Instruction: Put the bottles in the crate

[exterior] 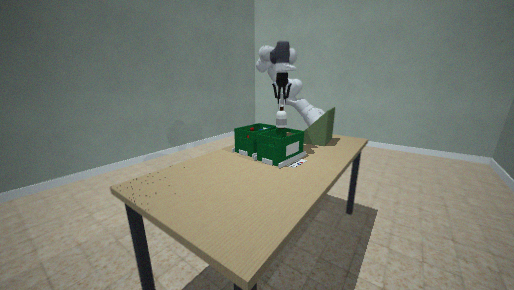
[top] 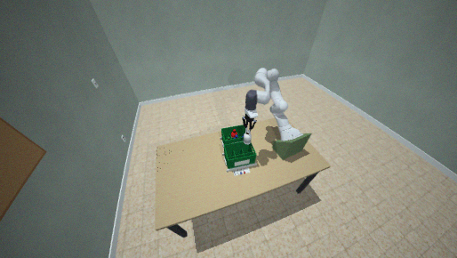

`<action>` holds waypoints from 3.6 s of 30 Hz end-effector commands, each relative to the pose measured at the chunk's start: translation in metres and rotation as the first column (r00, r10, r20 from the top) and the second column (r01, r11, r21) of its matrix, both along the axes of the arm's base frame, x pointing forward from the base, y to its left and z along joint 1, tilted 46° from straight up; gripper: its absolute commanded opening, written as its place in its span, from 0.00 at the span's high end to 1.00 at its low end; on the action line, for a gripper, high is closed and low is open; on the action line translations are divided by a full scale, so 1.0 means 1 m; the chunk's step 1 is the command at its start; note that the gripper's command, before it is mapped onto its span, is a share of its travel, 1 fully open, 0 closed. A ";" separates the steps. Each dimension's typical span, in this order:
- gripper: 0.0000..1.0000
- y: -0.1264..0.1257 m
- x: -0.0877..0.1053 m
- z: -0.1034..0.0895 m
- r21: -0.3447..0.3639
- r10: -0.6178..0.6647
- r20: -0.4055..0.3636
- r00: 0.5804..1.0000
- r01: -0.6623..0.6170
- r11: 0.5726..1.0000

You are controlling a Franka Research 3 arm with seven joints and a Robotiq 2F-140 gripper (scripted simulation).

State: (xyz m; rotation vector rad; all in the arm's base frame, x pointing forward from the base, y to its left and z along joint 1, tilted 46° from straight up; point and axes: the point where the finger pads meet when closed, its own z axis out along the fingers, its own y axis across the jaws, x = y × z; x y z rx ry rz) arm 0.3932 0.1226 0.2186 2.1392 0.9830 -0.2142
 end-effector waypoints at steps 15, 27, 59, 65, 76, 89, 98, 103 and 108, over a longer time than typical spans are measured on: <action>1.00 0.023 0.007 -0.015 0.004 -0.015 0.034 0.999 0.015 1.000; 1.00 0.023 0.008 -0.014 0.004 -0.015 0.034 0.999 0.015 1.000; 1.00 0.022 0.009 -0.013 0.004 -0.015 0.034 0.999 0.015 1.000; 1.00 0.022 0.009 -0.013 0.004 -0.015 0.034 0.999 0.015 1.000; 1.00 0.022 0.009 -0.013 0.004 -0.015 0.034 0.999 0.015 1.000; 1.00 0.022 0.009 -0.013 0.004 -0.015 0.034 0.999 0.015 1.000; 1.00 0.022 0.009 -0.013 0.004 -0.015 0.034 0.999 0.015 1.000; 1.00 0.022 0.009 -0.013 0.004 -0.015 0.034 0.999 0.015 1.000; 1.00 0.022 0.009 -0.013 0.004 -0.015 0.034 0.999 0.015 1.000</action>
